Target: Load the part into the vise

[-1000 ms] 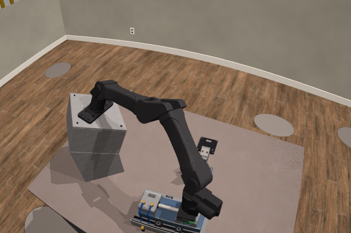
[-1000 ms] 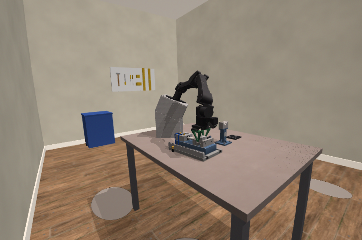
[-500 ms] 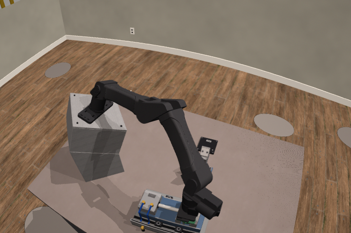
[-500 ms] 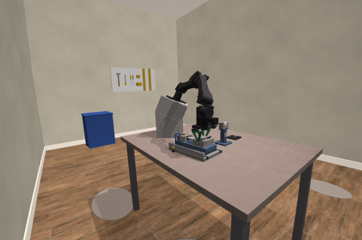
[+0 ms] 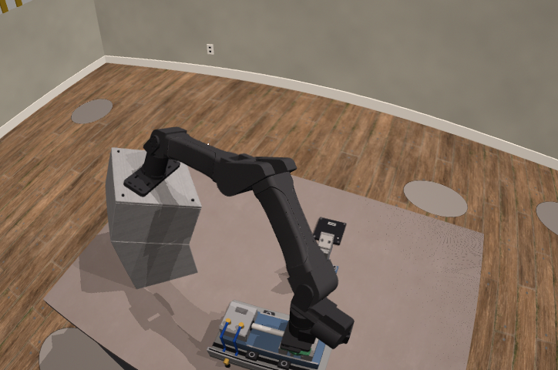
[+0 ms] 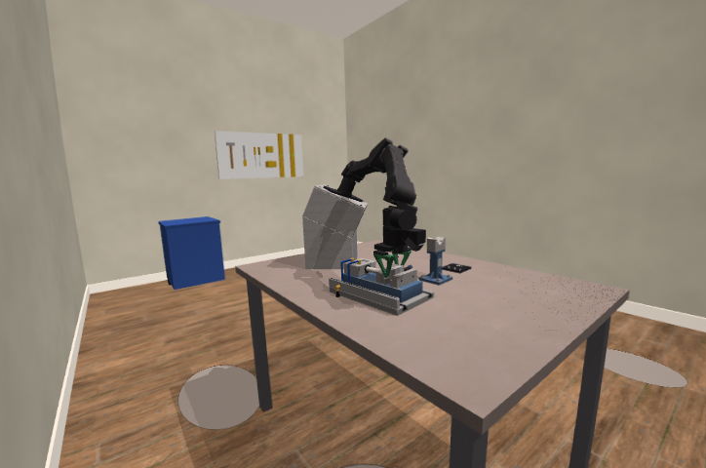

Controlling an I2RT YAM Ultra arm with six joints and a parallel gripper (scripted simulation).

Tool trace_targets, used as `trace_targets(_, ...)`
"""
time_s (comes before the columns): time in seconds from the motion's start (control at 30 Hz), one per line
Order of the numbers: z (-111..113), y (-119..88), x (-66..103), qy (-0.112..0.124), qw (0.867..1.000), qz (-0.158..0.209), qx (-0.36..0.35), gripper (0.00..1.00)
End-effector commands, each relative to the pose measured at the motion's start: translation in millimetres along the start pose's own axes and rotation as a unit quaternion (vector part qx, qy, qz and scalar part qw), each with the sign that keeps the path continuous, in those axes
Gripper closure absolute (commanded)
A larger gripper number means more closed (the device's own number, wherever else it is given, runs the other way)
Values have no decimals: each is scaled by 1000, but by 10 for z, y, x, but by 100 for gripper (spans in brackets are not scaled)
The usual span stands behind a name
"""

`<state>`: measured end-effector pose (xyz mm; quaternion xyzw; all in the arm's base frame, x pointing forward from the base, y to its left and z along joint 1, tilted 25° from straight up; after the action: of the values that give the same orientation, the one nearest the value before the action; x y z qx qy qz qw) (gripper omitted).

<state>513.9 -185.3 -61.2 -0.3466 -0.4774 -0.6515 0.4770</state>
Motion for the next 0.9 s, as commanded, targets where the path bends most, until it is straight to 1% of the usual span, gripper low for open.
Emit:
trace_targets(0.0, -29, 208, 241, -14, 999, -36, 9, 100)
trace_targets(0.43, -28, 203, 237, -14, 999, -35, 9, 100)
trace_targets(0.87, -18, 151, 194, -11, 1000, -27, 5, 100)
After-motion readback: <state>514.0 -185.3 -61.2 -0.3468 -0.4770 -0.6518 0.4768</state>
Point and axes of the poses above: the point where the finger pads meet when closed, its own x axis back along the fingers, its own z axis across the jaws, y = z × x, the point moved 5 cm from there along x, back along the fingers, and after that the axes turned 4 degrees about -x, right-handed, at the moved point
